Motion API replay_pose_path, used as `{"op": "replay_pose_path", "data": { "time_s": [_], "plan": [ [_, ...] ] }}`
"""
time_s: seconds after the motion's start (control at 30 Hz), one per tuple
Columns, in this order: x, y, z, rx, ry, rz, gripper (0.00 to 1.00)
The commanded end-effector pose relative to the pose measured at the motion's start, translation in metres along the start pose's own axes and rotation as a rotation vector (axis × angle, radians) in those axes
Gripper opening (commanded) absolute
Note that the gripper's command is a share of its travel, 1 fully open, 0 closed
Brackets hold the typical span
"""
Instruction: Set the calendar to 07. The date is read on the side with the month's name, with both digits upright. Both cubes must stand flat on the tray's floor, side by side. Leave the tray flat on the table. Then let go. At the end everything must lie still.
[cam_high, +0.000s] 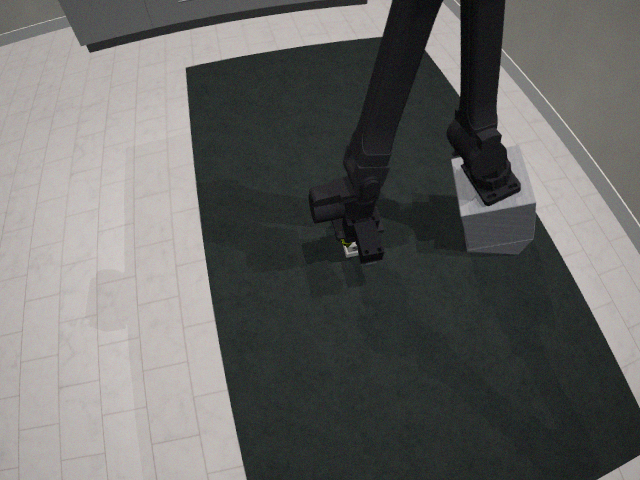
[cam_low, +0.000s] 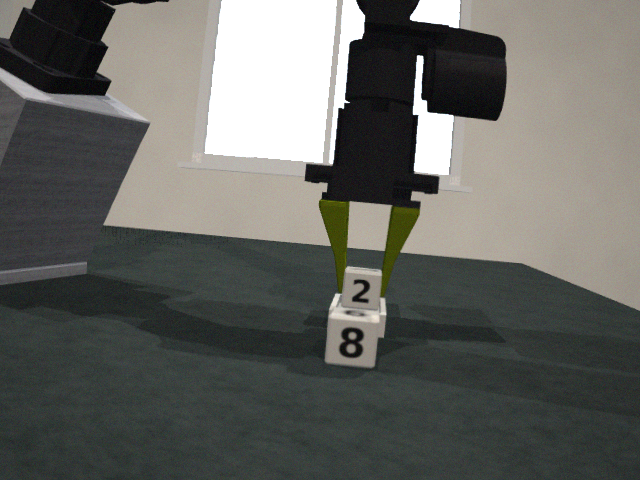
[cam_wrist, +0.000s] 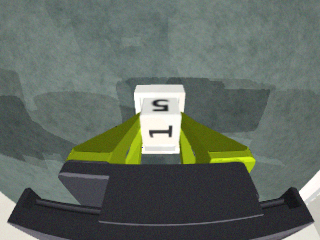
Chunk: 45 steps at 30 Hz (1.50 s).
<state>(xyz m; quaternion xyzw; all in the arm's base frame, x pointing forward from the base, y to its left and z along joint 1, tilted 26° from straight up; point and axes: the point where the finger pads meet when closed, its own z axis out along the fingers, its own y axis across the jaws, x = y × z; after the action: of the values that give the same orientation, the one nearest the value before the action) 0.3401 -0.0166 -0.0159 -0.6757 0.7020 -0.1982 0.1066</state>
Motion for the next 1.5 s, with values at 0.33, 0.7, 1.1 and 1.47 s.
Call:
{"op": "replay_pose_path", "data": {
  "time_s": [0.33,0.7,1.1,1.47],
  "plan": [
    [0.0017,-0.0143,0.0000,0.031,-0.003,0.000,0.26],
    [0.0017,-0.0143,0.0001,0.030,-0.003,0.000,0.26],
    [0.0017,-0.0143,0.0001,0.030,-0.003,0.000,0.26],
    [0.0017,-0.0142,0.0002,0.030,-0.003,0.000,0.26]
  ]
}}
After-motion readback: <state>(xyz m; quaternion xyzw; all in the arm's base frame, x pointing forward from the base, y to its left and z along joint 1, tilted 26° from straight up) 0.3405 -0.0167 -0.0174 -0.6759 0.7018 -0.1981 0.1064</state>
